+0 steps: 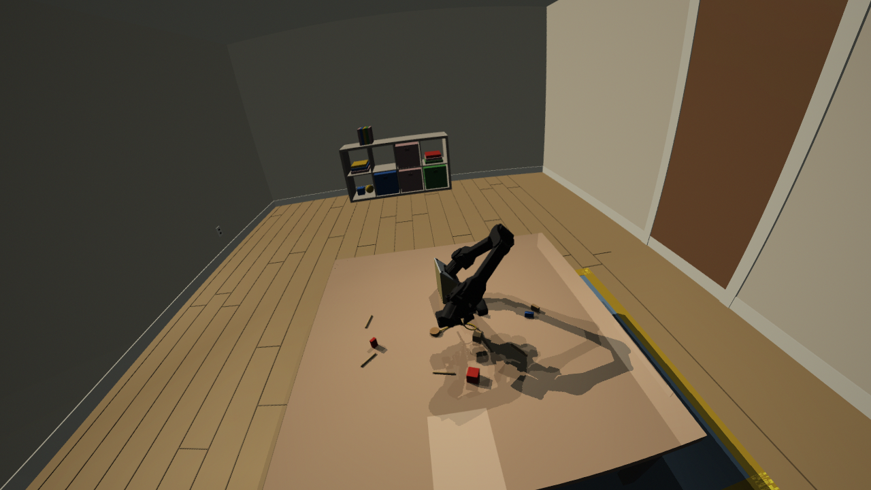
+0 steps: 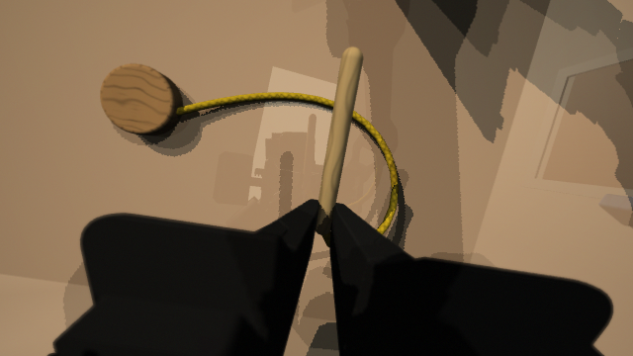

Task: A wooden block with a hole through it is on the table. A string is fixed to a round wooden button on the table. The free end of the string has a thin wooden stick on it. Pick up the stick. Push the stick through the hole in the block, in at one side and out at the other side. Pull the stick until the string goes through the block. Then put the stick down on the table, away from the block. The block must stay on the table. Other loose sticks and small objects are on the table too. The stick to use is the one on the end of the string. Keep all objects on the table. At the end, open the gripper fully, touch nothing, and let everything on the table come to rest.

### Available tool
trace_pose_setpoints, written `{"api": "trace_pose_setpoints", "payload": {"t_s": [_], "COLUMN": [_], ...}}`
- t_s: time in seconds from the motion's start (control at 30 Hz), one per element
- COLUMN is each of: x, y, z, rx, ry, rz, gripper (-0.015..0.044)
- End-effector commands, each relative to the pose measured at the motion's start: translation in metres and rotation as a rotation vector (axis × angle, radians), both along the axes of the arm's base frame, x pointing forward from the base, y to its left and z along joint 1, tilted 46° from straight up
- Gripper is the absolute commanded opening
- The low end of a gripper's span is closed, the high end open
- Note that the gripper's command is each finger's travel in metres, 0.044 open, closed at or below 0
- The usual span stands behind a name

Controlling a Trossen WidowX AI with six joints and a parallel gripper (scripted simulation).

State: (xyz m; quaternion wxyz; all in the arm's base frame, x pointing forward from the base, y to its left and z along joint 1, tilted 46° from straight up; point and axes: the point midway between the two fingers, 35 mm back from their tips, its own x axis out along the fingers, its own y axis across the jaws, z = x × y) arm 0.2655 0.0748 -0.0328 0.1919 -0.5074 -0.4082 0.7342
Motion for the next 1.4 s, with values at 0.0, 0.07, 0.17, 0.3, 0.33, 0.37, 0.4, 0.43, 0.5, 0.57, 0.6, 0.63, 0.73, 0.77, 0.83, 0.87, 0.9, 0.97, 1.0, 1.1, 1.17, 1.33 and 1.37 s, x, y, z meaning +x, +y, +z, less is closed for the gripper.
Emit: {"api": "trace_pose_setpoints", "payload": {"t_s": [0.0, 0.07, 0.17, 0.3, 0.33, 0.37, 0.4, 0.43, 0.5, 0.57, 0.6, 0.63, 0.73, 0.77, 0.83, 0.87, 0.9, 0.97, 1.0, 1.1, 1.17, 1.33, 1.37], "x": [0.000, 0.000, -0.001, -0.002, -0.002, -0.002, -0.002, -0.002, -0.002, -0.002, -0.003, -0.003, -0.003, -0.002, 0.000, 0.001, 0.002, 0.005, 0.006, 0.009, 0.012, 0.018, 0.019], "y": [-0.004, -0.006, -0.009, -0.012, -0.013, -0.014, -0.015, -0.015, -0.015, -0.015, -0.015, -0.015, -0.015, -0.015, -0.015, -0.015, -0.015, -0.015, -0.015, -0.016, -0.016, -0.016, -0.016], "z": [-0.004, -0.006, -0.009, -0.013, -0.014, -0.014, -0.015, -0.016, -0.016, -0.016, -0.016, -0.016, -0.015, -0.016, -0.016, -0.017, -0.017, -0.018, -0.018, -0.019, -0.020, -0.022, -0.022], "rx": [-0.046, -0.070, -0.105, -0.153, -0.165, -0.177, -0.187, -0.193, -0.195, -0.195, -0.193, -0.189, -0.182, -0.175, -0.150, -0.136, -0.123, -0.096, -0.083, -0.043, -0.016, 0.049, 0.062], "ry": [0.096, 0.148, 0.227, 0.333, 0.359, 0.386, 0.407, 0.419, 0.424, 0.424, 0.422, 0.415, 0.403, 0.391, 0.345, 0.321, 0.296, 0.247, 0.222, 0.147, 0.097, -0.027, -0.052], "rz": [-0.070, -0.109, -0.165, -0.240, -0.258, -0.277, -0.291, -0.300, -0.302, -0.302, -0.301, -0.297, -0.288, -0.279, -0.247, -0.229, -0.211, -0.175, -0.157, -0.103, -0.066, 0.026, 0.045], "gripper": [0.0000, 0.0000, 0.0000, 0.0000, 0.0000, 0.0000, 0.0000, 0.0000, 0.0000, 0.0000, 0.0000, 0.0000, 0.0000, 0.0000, 0.0000, 0.0000, 0.0000, 0.0000, 0.0000, 0.0000, 0.0000, 0.0000, 0.0000]}}
